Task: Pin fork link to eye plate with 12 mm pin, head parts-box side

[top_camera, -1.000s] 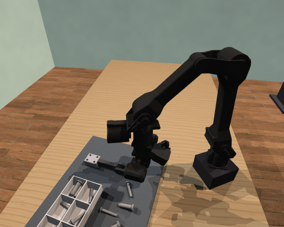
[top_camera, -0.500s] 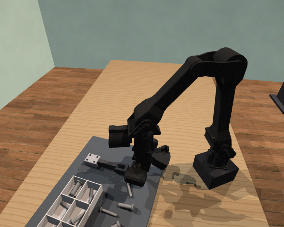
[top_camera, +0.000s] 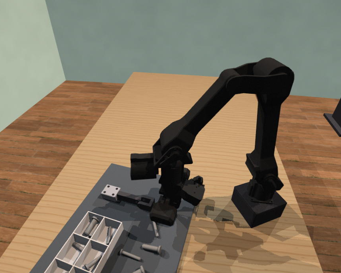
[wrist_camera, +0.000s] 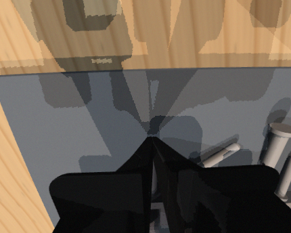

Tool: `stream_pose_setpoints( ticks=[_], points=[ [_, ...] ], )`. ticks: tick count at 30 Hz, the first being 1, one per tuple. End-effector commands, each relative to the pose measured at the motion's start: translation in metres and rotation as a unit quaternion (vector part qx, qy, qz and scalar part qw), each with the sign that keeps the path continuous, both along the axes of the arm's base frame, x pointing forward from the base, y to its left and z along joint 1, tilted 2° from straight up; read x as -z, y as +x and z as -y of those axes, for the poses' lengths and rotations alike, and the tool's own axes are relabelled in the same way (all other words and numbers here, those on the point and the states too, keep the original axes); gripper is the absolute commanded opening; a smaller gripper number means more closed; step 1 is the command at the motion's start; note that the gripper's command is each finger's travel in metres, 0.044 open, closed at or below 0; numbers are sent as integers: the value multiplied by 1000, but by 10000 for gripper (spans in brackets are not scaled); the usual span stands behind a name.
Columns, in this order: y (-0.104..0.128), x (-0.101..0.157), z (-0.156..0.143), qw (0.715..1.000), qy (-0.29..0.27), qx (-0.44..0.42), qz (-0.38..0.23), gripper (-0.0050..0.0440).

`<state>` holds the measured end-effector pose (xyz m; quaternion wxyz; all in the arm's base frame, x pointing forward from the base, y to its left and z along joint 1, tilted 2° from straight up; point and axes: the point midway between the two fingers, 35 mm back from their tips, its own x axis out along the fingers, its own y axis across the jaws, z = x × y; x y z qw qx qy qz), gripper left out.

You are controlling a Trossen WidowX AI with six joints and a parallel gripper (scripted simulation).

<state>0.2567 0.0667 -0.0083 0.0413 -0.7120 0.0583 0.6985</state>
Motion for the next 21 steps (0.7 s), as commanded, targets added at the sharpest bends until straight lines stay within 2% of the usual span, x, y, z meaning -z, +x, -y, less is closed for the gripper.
stream_pose_setpoints(
  ticks=[1,21],
  points=[
    [3,0,0,1000,-1,1,-1,0],
    [9,1,1,1000,-1,1,-1,0]
  ],
)
